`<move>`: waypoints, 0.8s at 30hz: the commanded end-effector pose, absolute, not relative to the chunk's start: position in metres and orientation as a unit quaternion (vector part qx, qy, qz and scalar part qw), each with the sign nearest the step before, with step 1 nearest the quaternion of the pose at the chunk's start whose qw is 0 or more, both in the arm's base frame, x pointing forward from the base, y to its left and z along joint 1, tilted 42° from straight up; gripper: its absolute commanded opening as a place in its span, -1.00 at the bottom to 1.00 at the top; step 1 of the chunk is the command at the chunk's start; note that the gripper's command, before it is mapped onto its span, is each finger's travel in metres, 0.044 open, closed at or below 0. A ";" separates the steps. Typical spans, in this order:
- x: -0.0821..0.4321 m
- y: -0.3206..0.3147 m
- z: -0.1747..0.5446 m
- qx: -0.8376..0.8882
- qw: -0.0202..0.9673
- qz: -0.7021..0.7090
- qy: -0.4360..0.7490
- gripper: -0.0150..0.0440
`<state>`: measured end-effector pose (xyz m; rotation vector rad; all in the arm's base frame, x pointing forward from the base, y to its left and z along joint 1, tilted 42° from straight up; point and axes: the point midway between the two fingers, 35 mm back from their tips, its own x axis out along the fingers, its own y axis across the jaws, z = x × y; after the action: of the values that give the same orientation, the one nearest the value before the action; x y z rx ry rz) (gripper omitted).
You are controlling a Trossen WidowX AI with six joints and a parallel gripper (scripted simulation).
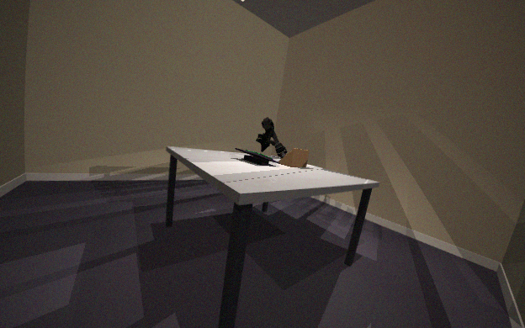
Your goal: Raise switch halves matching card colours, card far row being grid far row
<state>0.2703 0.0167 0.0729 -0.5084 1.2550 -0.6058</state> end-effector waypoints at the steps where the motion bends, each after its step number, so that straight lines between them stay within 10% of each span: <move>1: 0.270 0.010 0.068 -0.235 0.735 -0.276 0.572 -0.49; 24: 0.272 0.001 0.058 -0.235 0.735 -0.277 0.572 -0.49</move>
<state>0.2722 0.0015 0.0582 -0.5096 1.2572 -0.6091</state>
